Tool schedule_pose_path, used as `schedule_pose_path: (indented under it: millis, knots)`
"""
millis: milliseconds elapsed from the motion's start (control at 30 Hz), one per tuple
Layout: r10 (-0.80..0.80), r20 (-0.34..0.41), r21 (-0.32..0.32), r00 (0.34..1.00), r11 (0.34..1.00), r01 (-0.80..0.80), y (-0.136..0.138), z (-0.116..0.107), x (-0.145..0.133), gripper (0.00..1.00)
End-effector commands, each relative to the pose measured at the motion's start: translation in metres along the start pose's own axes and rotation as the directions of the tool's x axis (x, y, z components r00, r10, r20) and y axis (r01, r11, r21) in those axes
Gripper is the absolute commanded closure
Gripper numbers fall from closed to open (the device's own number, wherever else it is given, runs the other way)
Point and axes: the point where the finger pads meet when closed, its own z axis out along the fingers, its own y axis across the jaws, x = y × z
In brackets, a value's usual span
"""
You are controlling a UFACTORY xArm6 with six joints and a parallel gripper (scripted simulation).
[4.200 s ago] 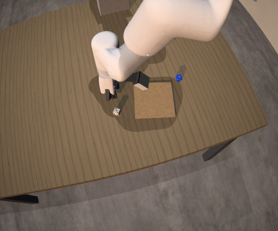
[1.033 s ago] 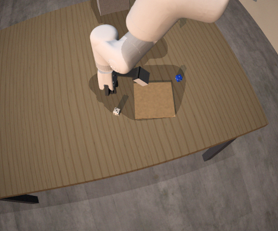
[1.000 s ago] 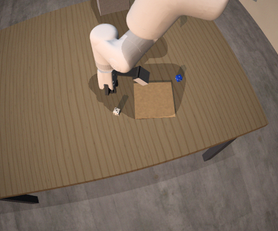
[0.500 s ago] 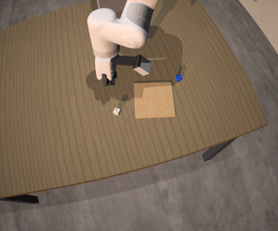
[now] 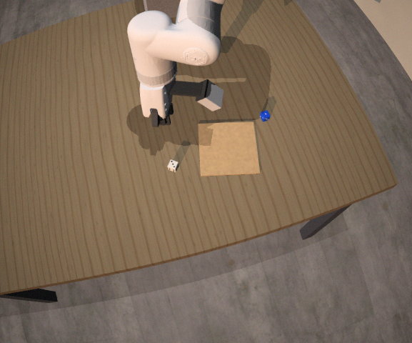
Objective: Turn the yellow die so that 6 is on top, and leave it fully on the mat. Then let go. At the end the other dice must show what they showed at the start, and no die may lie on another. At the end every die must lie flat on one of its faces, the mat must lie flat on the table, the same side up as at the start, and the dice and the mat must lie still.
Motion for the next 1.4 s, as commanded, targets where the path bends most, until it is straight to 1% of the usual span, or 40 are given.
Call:
schedule_pose_path:
  millis: [0,133,233,300,333,367,467,500,567,633,700,733,767,800,833,867,900,933,967,1000,1033,1067,1133,1167,1233,1300,1333,1367]
  knots:
    - [0.001,0.0,-0.002,1.0,1.0,-0.001,0.001,0.0,0.0,0.85]
    - [0.06,0.002,-0.024,0.998,0.998,-0.06,0.007,0.0,0.002,0.85]
    - [0.177,0.001,-0.062,0.984,0.982,-0.177,0.017,0.0,0.006,0.85]
    - [0.276,-0.004,-0.089,0.961,0.957,-0.276,0.024,0.0,0.01,0.85]
    - [0.29,-0.005,-0.092,0.957,0.953,-0.29,0.025,0.0,0.01,0.85]
    - [0.355,-0.01,-0.107,0.935,0.929,-0.354,0.029,0.0,0.013,0.85]
    - [0.469,-0.022,-0.126,0.883,0.874,-0.468,0.034,0.001,0.019,0.85]
    - [0.495,-0.025,-0.13,0.869,0.86,-0.493,0.035,0.001,0.021,0.85]
    - [0.495,-0.025,-0.13,0.869,0.86,-0.493,0.035,0.001,0.021,0.85]
    - [0.622,-0.041,-0.139,0.782,0.772,-0.621,0.038,0.002,0.03,0.85]
    - [0.634,-0.043,-0.14,0.772,0.761,-0.633,0.038,0.002,0.031,0.85]
    - [0.683,-0.049,-0.14,0.729,0.718,-0.682,0.038,0.003,0.036,0.85]
    - [0.7,-0.051,-0.139,0.712,0.701,-0.699,0.038,0.003,0.038,0.85]
    - [0.745,-0.056,-0.136,0.665,0.654,-0.744,0.037,0.004,0.043,0.85]
    - [0.76,-0.058,-0.134,0.647,0.636,-0.76,0.037,0.004,0.045,0.85]
    - [0.796,-0.061,-0.129,0.602,0.592,-0.796,0.036,0.005,0.05,0.85]
    - [0.814,-0.063,-0.126,0.577,0.567,-0.814,0.036,0.005,0.053,0.85]
    - [0.845,-0.065,-0.119,0.531,0.521,-0.845,0.035,0.005,0.059,0.85]
    - [0.861,-0.065,-0.115,0.505,0.496,-0.86,0.034,0.006,0.062,0.85]
    - [0.888,-0.065,-0.106,0.456,0.448,-0.888,0.032,0.006,0.069,0.85]
    - [0.899,-0.065,-0.102,0.432,0.425,-0.899,0.032,0.006,0.072,0.85]
    - [0.924,-0.063,-0.091,0.377,0.371,-0.924,0.03,0.007,0.079,0.85]
    - [0.924,-0.063,-0.091,0.377,0.371,-0.924,0.03,0.007,0.079,0.85]
    - [0.93,-0.062,-0.088,0.361,0.355,-0.931,0.029,0.007,0.082,0.85]
    - [0.972,-0.05,-0.059,0.23,0.227,-0.972,0.024,0.007,0.101,0.85]
    - [0.983,-0.042,-0.046,0.176,0.174,-0.984,0.022,0.007,0.11,0.85]
    - [0.984,-0.042,-0.045,0.174,0.172,-0.984,0.022,0.007,0.11,0.85]
    - [0.992,-0.033,-0.033,0.124,0.123,-0.992,0.019,0.007,0.118,0.85]
